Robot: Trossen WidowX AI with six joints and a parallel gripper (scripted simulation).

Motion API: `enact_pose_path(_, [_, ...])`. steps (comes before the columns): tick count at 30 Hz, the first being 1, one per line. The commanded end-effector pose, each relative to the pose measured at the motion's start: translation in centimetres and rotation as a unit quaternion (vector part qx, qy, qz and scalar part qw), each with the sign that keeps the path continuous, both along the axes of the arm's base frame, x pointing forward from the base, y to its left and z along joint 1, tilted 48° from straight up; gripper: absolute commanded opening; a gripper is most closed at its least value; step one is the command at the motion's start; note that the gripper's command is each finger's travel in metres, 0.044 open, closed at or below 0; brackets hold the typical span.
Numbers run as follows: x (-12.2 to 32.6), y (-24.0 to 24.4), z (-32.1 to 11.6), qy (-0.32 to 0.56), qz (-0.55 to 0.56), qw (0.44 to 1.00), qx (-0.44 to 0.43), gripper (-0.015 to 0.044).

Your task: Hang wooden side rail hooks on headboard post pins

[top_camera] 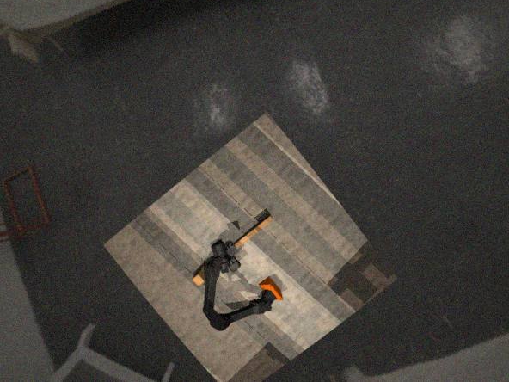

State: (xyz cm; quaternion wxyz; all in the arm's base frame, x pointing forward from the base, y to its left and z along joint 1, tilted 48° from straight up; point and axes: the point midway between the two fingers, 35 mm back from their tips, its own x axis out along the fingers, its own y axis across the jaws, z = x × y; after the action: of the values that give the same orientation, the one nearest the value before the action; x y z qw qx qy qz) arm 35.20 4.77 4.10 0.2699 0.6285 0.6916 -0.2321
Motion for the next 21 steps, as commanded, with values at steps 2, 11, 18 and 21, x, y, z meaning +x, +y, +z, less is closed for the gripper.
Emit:
enact_pose_path(2, [0.22,-0.57,0.35,-0.007,-0.004,1.000,-0.003,0.0000])
enact_pose_path(11, [0.22,-0.68,0.45,-0.007,-0.004,1.000,-0.003,0.0000])
enact_pose_path(18, [0.23,-0.77,0.53,-0.007,-0.004,1.000,-0.003,0.0000])
enact_pose_path(21, [0.23,-0.80,0.56,-0.007,-0.004,1.000,-0.003,0.0000])
